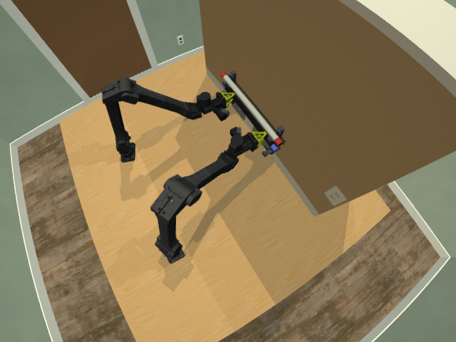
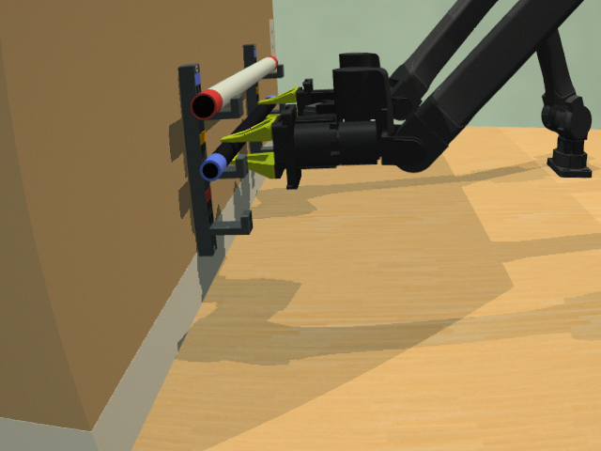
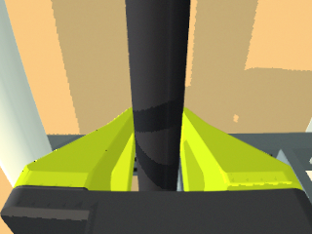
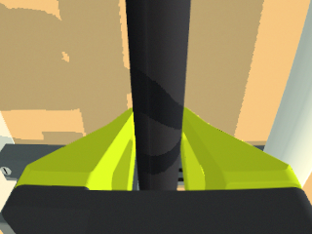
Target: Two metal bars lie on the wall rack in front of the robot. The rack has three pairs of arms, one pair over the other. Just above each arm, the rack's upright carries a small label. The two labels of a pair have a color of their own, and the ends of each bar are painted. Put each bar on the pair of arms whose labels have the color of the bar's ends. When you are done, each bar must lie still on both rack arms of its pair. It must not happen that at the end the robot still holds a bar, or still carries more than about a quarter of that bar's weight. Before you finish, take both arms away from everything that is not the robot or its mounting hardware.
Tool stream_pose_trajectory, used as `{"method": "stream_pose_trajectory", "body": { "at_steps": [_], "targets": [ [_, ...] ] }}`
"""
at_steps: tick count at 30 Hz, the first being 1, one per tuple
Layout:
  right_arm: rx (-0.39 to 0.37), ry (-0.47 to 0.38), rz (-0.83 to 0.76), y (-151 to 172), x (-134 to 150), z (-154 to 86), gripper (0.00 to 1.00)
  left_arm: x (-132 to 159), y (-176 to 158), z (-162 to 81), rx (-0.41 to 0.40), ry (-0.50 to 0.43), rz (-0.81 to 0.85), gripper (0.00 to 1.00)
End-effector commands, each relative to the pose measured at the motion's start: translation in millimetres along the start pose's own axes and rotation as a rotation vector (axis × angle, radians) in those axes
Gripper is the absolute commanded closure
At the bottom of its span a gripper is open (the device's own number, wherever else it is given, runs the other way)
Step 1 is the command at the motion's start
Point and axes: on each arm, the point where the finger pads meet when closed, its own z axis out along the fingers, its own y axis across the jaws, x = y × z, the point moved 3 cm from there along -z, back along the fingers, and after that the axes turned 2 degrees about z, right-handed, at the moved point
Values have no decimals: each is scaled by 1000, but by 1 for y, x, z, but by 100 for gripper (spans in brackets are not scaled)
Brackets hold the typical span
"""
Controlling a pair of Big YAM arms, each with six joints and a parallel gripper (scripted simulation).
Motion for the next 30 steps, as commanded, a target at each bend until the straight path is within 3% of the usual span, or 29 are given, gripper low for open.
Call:
{"method": "stream_pose_trajectory", "body": {
  "at_steps": [1,4,19,30],
  "targets": [
    [43,9,25,-17,0,4,100,7,0,6,-23,15,-15,100],
    [43,9,25,-17,0,4,100,7,0,6,-23,15,-15,100],
    [43,9,25,-17,0,4,42,7,0,6,-23,15,-15,42],
    [45,8,24,-17,-1,4,42,7,0,6,-30,15,-15,42]
  ]
}}
